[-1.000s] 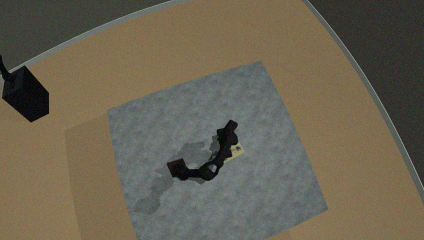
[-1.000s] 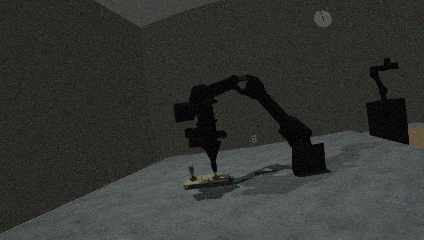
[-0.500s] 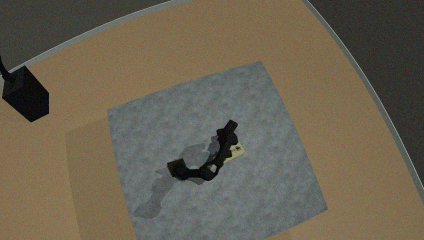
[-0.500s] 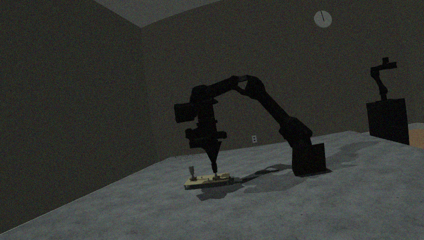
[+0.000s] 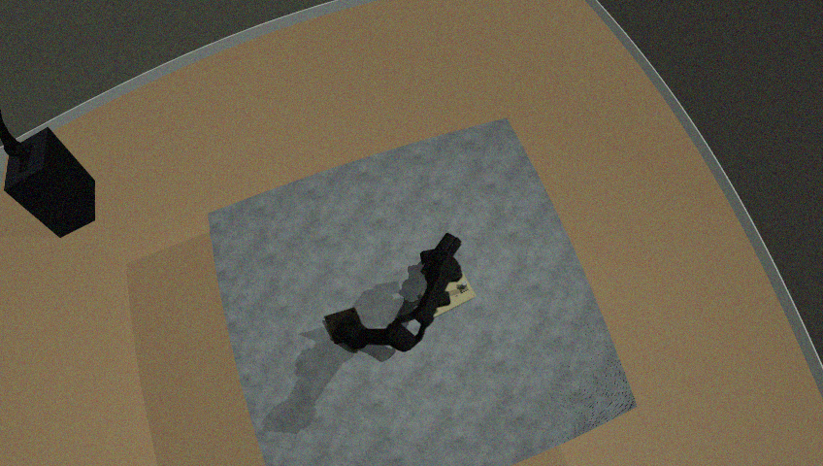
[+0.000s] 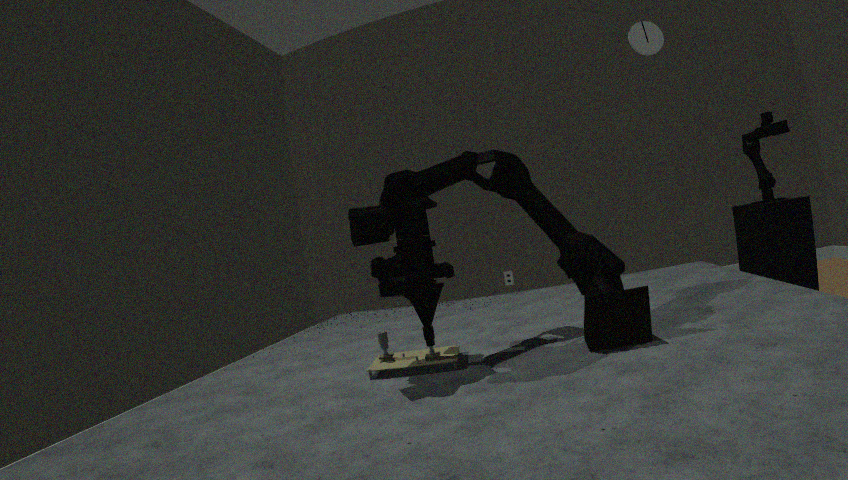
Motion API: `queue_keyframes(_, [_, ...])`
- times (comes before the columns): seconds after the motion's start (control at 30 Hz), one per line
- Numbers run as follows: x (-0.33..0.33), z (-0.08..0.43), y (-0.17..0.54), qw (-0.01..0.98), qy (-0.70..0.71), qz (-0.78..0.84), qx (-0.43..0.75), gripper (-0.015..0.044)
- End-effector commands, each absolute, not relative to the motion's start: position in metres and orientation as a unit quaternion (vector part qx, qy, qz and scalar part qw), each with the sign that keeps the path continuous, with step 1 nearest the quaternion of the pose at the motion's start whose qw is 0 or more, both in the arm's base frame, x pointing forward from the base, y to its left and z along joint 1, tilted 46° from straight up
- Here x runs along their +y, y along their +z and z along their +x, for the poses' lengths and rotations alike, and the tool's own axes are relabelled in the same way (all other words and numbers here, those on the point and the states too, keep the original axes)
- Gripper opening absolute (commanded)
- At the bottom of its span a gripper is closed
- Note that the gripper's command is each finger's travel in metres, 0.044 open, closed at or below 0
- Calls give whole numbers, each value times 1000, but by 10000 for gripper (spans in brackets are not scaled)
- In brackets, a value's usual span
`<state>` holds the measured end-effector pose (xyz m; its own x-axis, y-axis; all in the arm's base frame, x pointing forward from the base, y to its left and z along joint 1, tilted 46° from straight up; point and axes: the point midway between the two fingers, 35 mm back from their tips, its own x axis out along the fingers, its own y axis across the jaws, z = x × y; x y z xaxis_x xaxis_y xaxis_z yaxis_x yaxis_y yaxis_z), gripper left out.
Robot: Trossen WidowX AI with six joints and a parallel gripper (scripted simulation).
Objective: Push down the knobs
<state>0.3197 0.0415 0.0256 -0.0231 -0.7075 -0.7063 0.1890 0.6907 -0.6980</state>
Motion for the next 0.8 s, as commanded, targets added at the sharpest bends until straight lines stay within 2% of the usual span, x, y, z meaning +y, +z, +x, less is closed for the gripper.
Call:
queue_keyframes(0.0, [37, 321, 23, 667, -339, -202, 632, 0])
queue_keyframes(0.77, [32, 321, 19, 667, -339, -202, 632, 0])
